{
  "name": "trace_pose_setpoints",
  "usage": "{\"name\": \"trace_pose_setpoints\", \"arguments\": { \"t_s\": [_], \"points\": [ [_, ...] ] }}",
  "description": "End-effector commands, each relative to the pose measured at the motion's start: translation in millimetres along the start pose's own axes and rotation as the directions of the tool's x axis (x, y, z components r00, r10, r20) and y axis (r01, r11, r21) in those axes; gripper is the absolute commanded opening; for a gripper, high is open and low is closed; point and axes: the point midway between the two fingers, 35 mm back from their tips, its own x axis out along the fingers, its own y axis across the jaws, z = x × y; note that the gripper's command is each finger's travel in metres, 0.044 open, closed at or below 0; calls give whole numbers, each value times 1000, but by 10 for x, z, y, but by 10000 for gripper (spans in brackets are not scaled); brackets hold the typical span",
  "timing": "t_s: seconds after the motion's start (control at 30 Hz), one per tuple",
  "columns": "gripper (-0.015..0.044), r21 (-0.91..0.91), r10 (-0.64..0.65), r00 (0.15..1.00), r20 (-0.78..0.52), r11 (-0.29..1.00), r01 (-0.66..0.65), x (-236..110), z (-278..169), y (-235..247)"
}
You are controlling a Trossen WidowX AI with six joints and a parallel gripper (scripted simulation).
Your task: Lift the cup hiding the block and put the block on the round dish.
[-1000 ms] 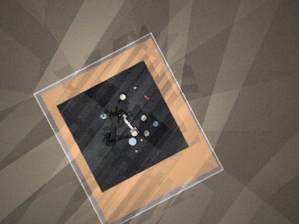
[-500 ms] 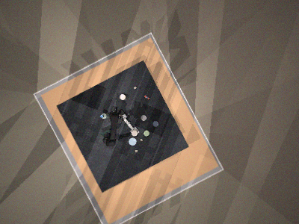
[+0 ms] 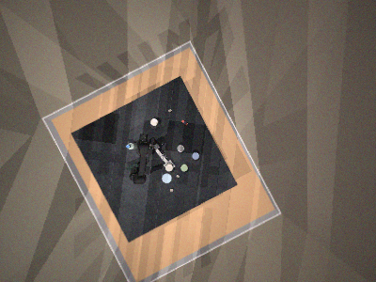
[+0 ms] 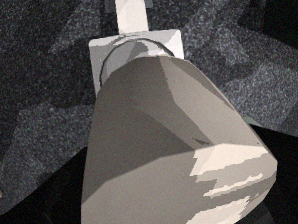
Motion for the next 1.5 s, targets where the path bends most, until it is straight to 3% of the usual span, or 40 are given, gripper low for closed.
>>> {"name": "trace_pose_setpoints", "arguments": {
  "t_s": [0.0, 0.57, 1.2, 1.47],
  "points": [
    [0, -1, 0, 1000, 0, 1000, 0, 2, -1, 1],
    [0, -1, 1, 1000, 0, 1000, -1, 26, -43, 0],
    [0, 5, 5, 1000, -12, 1000, -5, 831, -1126, -199],
    [0, 6, 5, 1000, -12, 1000, -5, 931, -1200, -226]
  ]
}}
